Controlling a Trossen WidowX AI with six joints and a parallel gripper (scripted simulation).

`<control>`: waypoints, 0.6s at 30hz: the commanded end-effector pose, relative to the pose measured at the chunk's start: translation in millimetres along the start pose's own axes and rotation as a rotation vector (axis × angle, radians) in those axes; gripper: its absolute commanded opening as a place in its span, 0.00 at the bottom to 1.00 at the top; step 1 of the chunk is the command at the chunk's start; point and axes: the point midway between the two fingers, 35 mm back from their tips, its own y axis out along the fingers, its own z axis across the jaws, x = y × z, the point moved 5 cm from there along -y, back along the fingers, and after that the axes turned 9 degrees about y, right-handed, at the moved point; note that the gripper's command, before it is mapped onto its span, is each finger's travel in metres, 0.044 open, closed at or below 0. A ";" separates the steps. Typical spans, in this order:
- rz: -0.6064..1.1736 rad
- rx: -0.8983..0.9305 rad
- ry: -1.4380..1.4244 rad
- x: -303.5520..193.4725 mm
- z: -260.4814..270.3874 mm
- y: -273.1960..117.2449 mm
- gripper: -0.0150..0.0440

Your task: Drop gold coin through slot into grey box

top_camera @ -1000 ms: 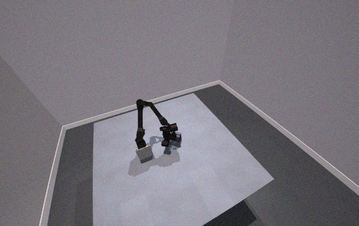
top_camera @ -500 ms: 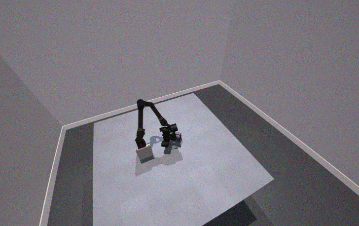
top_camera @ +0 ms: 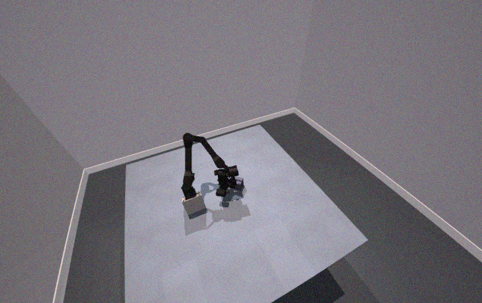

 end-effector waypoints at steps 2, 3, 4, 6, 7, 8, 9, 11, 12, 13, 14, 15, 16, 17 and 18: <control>-0.014 -0.001 -0.011 3.7 2.4 -12.1 0.25; -0.014 -0.001 -0.011 4.0 2.5 -14.5 0.25; -0.015 -0.002 -0.011 4.2 2.5 -16.9 0.25; -0.015 -0.002 -0.011 4.6 2.7 -21.7 0.25; -0.015 -0.002 -0.011 4.7 2.7 -24.1 0.25; -0.016 -0.003 -0.011 4.8 2.8 -26.5 0.25; -0.016 -0.003 -0.011 4.9 2.8 -29.0 0.25; -0.016 -0.003 -0.011 5.0 2.9 -33.9 0.25; -0.016 -0.003 -0.011 5.0 2.9 -36.4 0.25; -0.016 -0.003 -0.011 5.0 2.9 -38.8 0.25; -0.016 -0.004 -0.011 4.9 2.9 -41.3 0.25; -0.016 -0.004 -0.011 4.8 2.9 -43.8 0.25; -0.016 -0.004 -0.011 4.7 2.8 -46.3 0.25; -0.016 -0.004 -0.011 4.6 2.8 -48.9 0.25; -0.016 -0.004 -0.011 4.4 2.8 -51.4 0.25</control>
